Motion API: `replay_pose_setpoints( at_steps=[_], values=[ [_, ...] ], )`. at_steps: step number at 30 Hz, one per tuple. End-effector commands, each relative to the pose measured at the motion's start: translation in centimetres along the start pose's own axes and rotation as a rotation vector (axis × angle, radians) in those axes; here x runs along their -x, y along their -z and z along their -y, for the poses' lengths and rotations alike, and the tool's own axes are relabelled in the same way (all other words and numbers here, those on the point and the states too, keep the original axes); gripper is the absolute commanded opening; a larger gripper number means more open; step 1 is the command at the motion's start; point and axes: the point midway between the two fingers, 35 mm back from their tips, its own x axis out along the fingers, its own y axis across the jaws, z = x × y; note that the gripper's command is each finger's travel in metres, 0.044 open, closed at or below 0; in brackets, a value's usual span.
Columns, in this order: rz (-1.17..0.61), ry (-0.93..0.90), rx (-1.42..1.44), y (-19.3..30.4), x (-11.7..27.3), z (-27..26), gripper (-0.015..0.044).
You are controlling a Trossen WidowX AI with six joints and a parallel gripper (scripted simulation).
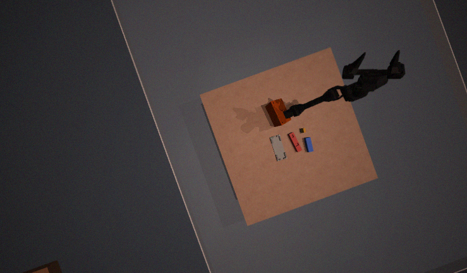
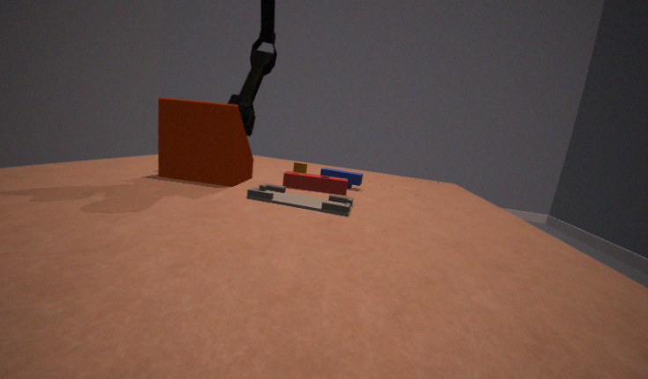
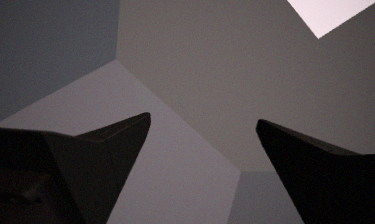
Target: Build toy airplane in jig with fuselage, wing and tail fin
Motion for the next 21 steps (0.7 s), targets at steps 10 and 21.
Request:
replay_pose_setpoints(
  at_steps=[10,21],
  values=[
    [0.618,-0.135,-0.089,-16.9,9.1,-4.5,0.0440],
    [1.155,-0.448,-0.164,-27.1,24.5,-9.5,0.0440]
  ],
)
